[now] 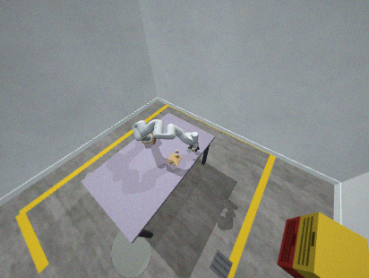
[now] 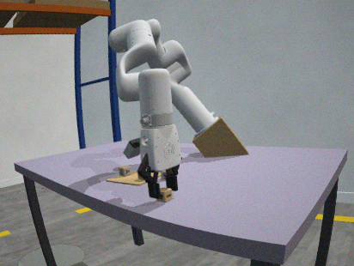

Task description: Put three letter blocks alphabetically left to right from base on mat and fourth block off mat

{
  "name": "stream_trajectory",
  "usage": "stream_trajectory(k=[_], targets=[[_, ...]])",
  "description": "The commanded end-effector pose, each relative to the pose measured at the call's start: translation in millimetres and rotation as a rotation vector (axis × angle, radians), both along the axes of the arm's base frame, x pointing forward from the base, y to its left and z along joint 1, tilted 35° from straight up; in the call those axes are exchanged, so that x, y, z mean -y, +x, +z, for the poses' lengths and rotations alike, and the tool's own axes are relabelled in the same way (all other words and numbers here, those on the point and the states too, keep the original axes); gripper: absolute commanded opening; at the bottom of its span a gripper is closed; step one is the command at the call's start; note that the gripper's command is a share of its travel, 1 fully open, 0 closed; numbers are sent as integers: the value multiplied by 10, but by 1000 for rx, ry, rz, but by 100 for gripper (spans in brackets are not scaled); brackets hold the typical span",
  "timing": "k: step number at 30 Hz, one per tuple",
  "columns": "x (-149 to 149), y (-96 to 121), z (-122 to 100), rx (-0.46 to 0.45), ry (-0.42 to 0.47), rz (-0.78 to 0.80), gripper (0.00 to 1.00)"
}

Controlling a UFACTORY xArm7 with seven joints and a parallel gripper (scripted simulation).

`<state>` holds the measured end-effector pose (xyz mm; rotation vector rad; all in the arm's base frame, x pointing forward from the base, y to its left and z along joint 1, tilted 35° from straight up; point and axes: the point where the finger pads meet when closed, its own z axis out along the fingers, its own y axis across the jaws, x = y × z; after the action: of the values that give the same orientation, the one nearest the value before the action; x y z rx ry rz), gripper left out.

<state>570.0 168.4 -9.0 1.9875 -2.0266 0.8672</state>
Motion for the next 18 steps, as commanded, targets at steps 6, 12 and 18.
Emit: stream_trajectory(k=[6, 12, 18], targets=[[36, 43, -86, 3, 3, 3, 69], [42, 46, -96, 3, 3, 3, 69], [42, 46, -96, 3, 3, 3, 69]])
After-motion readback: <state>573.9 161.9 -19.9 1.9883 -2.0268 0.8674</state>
